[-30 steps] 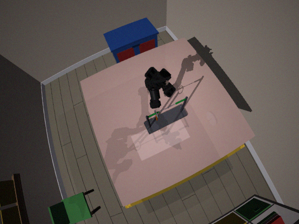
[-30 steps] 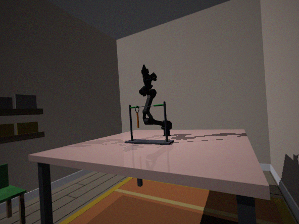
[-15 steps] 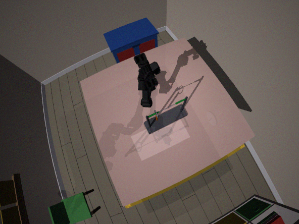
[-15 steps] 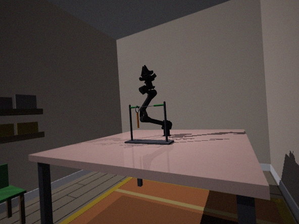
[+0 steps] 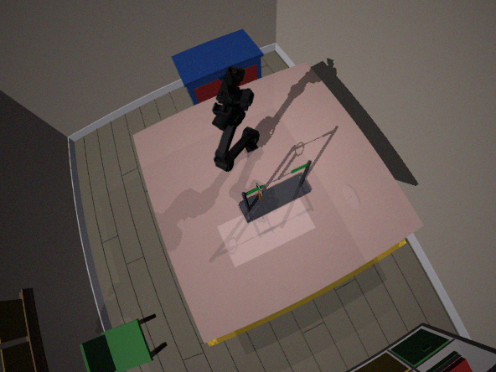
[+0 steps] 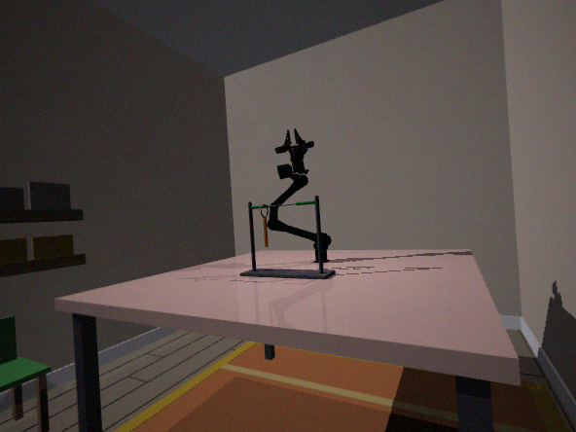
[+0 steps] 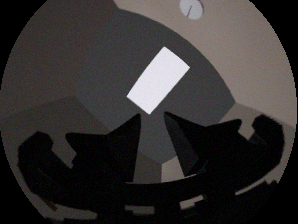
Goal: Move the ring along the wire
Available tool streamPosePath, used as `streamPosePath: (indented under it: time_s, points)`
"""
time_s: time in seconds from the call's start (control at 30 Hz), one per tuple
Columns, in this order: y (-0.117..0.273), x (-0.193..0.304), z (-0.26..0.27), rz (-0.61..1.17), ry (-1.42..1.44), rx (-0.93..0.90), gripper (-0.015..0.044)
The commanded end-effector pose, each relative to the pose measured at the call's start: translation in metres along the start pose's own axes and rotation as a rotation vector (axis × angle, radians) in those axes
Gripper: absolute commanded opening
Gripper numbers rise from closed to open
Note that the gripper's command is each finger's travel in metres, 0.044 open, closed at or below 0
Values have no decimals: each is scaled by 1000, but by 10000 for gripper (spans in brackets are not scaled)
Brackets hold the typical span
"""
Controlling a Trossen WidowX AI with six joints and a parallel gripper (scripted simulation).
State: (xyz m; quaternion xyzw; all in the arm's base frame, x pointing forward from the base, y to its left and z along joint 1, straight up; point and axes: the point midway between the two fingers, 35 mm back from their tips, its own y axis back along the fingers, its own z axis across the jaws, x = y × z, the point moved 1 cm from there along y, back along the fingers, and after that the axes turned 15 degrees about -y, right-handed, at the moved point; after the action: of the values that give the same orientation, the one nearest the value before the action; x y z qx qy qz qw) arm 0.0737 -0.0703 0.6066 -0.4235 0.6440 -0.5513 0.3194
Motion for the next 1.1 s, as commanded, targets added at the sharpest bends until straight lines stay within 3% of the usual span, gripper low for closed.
streamPosePath:
  time_s: [0.0, 0.27, 0.43, 1.07]
  points:
    - [7, -3, -31, 15, 191, 78, 160]
    - [25, -26, -84, 38, 594, 235, 160]
    - [29, -49, -103, 6, 619, 284, 160]
    - [79, -143, -129, -7, 1326, 586, 160]
